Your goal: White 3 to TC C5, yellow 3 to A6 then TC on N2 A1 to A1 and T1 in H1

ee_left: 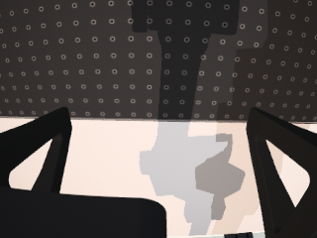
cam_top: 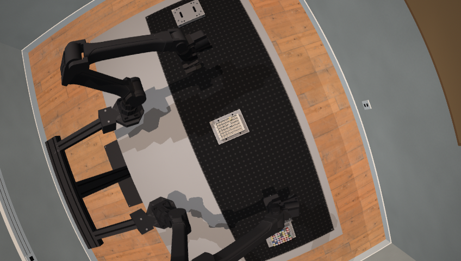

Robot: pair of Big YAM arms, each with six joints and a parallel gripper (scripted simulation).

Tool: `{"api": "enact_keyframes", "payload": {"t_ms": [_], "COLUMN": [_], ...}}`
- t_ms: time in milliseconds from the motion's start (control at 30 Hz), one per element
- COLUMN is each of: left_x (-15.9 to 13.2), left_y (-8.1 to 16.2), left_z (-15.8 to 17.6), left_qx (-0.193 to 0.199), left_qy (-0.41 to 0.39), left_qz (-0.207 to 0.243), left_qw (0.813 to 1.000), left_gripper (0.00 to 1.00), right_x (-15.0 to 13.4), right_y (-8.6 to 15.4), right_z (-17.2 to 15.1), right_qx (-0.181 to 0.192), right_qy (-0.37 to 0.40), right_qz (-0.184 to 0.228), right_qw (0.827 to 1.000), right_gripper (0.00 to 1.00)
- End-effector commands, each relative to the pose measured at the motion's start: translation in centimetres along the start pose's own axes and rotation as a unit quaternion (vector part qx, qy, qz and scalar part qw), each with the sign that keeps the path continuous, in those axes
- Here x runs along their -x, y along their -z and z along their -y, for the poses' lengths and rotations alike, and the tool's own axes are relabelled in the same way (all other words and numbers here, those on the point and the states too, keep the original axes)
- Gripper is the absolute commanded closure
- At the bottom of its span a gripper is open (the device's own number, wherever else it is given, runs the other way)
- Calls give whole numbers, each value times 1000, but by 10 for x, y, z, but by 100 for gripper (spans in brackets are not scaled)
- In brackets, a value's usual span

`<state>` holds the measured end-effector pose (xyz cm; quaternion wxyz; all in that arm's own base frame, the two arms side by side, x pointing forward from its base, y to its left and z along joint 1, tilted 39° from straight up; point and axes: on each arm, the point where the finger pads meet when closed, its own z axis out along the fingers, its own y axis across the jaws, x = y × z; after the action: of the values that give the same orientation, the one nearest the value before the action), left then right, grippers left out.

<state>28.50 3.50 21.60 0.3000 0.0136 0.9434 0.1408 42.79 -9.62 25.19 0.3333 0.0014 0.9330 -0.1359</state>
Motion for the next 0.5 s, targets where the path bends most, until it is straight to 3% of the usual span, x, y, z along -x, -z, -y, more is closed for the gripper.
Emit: {"api": "enact_keyframes", "payload": {"t_ms": [0,467], "left_x": [12,12], "left_y": [8,8], "left_z": [-2,-2], "left_qx": [-1,-1], "left_qy": [-3,-3], "left_qz": [14,14], "left_qw": [1000,1000], "left_gripper": [0,0], "right_x": [9,16], "right_y": [1,4], "right_z": [10,32], "right_qx": [-1,-3], "right_qy": [7,7], "right_qz": [-3,1], "right_qw": [1000,1000], "right_gripper": [93,93]}}
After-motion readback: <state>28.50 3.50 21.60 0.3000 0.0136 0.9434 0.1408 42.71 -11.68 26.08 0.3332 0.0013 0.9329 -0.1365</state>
